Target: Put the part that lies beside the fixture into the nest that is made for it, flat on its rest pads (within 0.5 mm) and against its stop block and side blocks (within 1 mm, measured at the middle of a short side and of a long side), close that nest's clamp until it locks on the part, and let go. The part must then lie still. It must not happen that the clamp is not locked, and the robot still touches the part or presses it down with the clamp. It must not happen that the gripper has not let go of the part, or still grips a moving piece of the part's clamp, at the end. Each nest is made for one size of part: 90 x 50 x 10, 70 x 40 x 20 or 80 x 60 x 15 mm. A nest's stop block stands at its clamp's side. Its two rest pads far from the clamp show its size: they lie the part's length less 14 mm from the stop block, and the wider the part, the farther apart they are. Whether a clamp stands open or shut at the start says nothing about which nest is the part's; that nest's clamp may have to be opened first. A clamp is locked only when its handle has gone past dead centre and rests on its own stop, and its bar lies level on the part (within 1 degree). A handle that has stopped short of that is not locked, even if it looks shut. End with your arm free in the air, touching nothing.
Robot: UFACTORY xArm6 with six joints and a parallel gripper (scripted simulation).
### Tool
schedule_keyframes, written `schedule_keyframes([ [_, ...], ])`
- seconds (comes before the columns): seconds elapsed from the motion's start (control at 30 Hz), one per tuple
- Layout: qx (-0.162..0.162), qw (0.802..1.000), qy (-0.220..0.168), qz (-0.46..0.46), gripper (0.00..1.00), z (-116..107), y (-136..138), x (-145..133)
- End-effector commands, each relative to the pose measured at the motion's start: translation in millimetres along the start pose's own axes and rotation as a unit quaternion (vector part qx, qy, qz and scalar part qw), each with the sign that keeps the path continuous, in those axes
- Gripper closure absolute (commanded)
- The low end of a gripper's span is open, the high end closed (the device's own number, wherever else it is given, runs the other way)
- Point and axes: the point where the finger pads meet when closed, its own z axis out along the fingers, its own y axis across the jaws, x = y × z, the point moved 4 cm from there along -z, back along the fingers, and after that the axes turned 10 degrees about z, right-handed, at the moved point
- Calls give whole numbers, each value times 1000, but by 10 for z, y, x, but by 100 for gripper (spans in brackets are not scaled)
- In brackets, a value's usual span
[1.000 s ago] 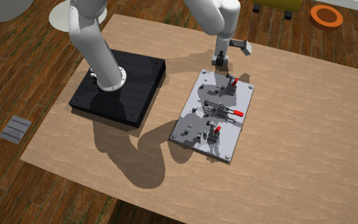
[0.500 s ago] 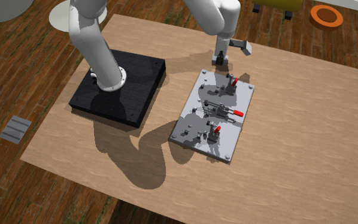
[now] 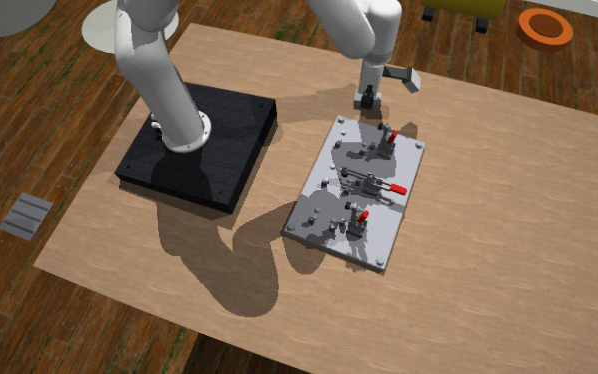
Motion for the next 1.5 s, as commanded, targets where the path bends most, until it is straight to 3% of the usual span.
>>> schedule_keyframes([
  [0.0,1,1000,2,0,100,-16,-9,12],
  [0.63,1,1000,2,0,100,-127,-9,12],
  [1.03,1,1000,2,0,100,-457,-8,11],
  [1.47,1,1000,2,0,100,-973,-7,9],
])
